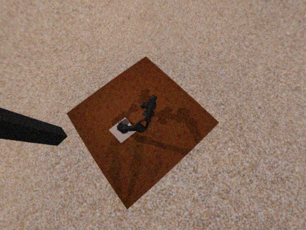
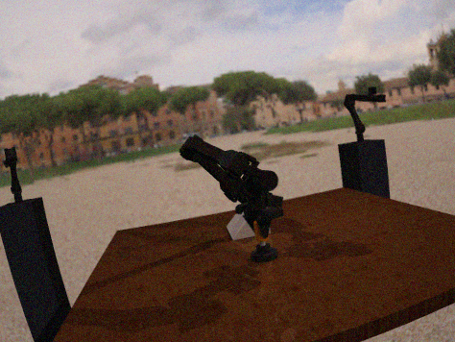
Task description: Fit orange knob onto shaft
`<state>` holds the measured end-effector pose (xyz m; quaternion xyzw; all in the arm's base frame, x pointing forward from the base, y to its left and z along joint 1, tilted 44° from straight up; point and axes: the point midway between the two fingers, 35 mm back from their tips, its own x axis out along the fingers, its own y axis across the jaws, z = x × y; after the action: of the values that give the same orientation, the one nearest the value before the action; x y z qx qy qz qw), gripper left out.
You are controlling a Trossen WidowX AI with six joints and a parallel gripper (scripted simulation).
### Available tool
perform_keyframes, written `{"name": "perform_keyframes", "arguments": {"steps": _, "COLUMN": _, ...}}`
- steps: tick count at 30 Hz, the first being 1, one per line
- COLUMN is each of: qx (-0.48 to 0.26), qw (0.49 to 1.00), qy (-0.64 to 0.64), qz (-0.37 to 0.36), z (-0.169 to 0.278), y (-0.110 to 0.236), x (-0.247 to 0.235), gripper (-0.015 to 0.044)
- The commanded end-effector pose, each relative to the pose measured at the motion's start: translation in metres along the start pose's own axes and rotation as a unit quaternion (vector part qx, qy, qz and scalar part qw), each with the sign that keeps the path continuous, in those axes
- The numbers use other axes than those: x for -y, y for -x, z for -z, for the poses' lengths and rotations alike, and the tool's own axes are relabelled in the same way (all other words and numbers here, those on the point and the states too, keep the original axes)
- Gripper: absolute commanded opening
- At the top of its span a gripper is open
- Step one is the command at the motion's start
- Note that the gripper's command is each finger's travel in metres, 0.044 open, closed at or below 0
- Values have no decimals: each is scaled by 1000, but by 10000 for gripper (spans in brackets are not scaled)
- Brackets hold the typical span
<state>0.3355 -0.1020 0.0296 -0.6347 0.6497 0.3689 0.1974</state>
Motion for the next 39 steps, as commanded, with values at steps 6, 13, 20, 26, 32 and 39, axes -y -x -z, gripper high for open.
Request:
{"name": "perform_keyframes", "arguments": {"steps": 6, "qx": -1, "qw": 1000, "qy": 28, "qz": 0, "z": 1, "y": 4, "x": 0, "gripper": 0}}
{"name": "perform_keyframes", "arguments": {"steps": 13, "qx": -1, "qw": 994, "qy": 106, "qz": 0, "z": 0, "y": 2, "x": 0, "gripper": 0}}
{"name": "perform_keyframes", "arguments": {"steps": 20, "qx": -2, "qw": 994, "qy": 106, "qz": 0, "z": 1, "y": -1, "x": 0, "gripper": 0}}
{"name": "perform_keyframes", "arguments": {"steps": 26, "qx": -2, "qw": 994, "qy": 106, "qz": 0, "z": 0, "y": -1, "x": 0, "gripper": 0}}
{"name": "perform_keyframes", "arguments": {"steps": 32, "qx": -1, "qw": 994, "qy": 106, "qz": 0, "z": 0, "y": 3, "x": 0, "gripper": 0}}
{"name": "perform_keyframes", "arguments": {"steps": 39, "qx": -1, "qw": 989, "qy": 148, "qz": 0, "z": 1, "y": 4, "x": 1, "gripper": 0}}
